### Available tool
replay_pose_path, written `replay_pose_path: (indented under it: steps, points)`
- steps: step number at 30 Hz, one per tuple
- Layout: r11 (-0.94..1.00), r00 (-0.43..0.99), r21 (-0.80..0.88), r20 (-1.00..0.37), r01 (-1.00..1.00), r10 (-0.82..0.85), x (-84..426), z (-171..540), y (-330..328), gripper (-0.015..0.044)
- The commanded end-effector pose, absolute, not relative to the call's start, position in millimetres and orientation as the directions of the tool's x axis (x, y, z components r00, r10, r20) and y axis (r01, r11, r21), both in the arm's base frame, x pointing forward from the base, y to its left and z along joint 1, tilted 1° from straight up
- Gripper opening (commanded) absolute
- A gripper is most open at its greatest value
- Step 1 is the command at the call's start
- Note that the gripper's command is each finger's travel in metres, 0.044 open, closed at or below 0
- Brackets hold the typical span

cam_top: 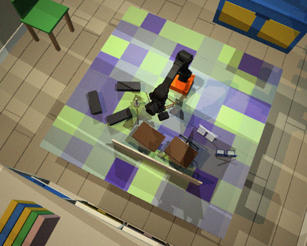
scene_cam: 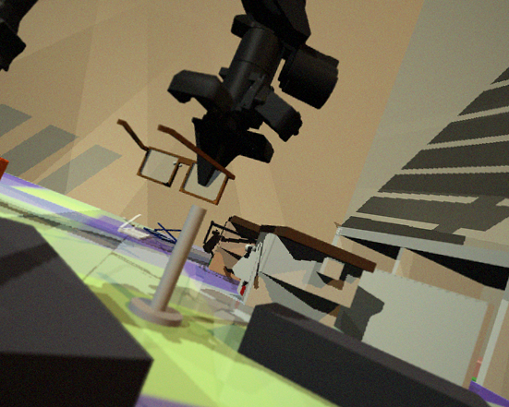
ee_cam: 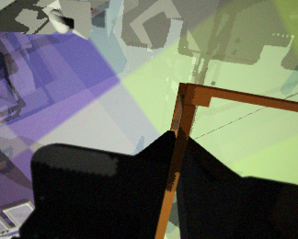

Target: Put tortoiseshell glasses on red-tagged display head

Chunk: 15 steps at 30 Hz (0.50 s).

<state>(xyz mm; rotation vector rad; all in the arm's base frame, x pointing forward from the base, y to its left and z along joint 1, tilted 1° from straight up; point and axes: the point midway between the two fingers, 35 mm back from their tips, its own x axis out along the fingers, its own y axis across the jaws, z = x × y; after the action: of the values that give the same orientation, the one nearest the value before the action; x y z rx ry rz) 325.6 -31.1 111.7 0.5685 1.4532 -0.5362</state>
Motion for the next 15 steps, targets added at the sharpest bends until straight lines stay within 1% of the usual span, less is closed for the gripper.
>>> replay_pose_path:
  steps: [1,15]
  points:
    - [0.837,0.056,0.028,-0.998,0.547,-0.002,329,114,-41,0.0000]
    - [0.985,0.056,0.004,-0.998,0.172,-0.005,333,115,-69,0.0000]
